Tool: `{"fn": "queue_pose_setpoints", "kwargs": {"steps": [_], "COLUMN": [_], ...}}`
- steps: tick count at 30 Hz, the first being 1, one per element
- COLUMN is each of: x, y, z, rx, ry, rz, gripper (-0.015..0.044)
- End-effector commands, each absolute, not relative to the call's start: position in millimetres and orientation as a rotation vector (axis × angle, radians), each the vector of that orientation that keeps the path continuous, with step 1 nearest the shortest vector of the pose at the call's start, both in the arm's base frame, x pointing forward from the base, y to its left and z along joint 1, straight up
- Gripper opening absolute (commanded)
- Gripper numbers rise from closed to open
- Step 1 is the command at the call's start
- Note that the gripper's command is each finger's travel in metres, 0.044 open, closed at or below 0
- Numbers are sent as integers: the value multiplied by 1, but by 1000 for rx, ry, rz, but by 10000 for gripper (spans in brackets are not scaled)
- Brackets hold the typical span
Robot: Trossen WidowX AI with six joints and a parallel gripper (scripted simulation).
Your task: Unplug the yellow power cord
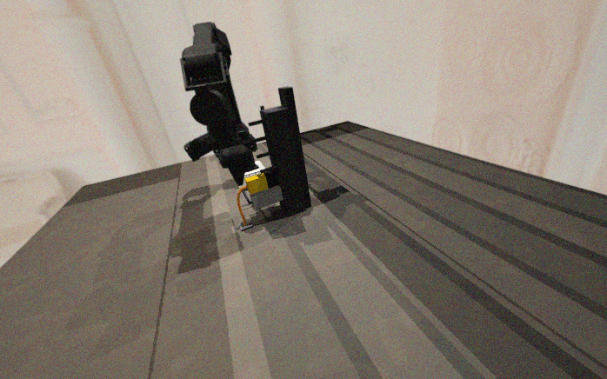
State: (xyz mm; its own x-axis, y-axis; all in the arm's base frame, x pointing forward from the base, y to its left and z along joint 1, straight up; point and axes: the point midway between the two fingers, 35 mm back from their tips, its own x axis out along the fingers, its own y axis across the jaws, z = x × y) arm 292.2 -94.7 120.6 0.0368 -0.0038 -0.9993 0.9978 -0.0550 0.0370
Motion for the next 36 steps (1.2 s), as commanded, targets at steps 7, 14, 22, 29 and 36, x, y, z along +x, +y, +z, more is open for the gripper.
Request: {"fn": "queue_pose_setpoints", "kwargs": {"steps": [7,14,22,29,36], "x": [292,291,291,292,292], "y": [-78,-66,-64,-64,-64], "z": [120,120,116,108,110], "rx": [1264,1265,1265,1265,1265], "ry": [1156,1157,1157,1157,1158], "rz": [-1229,-1229,-1229,-1229,-1222], "gripper": [160,160,160,160,55]}}
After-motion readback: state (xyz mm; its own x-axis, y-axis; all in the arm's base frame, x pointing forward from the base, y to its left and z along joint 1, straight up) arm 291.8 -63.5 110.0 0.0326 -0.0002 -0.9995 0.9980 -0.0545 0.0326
